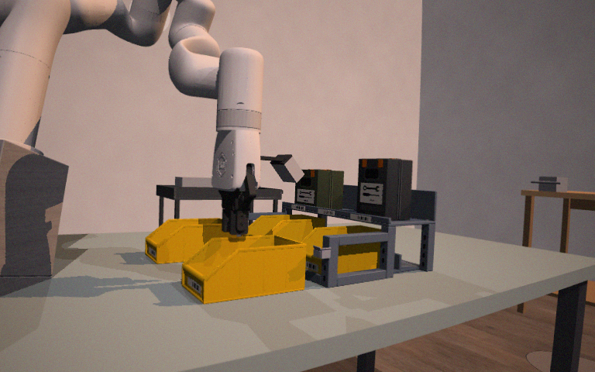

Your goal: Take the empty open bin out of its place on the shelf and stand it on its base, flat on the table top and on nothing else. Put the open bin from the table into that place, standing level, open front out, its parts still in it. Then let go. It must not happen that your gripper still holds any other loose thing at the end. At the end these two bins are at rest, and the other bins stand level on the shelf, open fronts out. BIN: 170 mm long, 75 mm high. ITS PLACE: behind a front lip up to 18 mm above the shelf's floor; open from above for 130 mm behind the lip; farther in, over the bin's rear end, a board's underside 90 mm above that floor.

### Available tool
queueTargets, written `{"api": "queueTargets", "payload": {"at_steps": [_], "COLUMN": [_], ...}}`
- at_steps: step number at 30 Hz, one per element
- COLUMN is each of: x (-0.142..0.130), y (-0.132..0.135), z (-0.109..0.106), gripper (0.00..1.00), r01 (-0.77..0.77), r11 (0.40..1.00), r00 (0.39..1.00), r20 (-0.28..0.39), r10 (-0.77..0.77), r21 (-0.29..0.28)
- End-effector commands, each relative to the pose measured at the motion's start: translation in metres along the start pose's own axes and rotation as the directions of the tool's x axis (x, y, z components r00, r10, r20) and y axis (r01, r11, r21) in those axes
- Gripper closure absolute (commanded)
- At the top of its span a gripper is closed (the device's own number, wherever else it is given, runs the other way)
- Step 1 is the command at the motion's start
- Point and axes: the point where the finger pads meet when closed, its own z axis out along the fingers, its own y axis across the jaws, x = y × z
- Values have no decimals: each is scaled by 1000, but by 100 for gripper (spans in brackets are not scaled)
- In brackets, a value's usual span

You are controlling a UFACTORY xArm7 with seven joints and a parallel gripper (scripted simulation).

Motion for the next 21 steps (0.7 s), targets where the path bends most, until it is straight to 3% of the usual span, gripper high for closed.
{"api": "queueTargets", "payload": {"at_steps": [1,21], "x": [1,1], "y": [1,1], "z": [0,24], "gripper": [74,74], "r01": [-1,-1], "r11": [1000,1000], "r00": [1000,1000], "r20": [-3,-3], "r10": [1,1], "r21": [-2,-2]}}
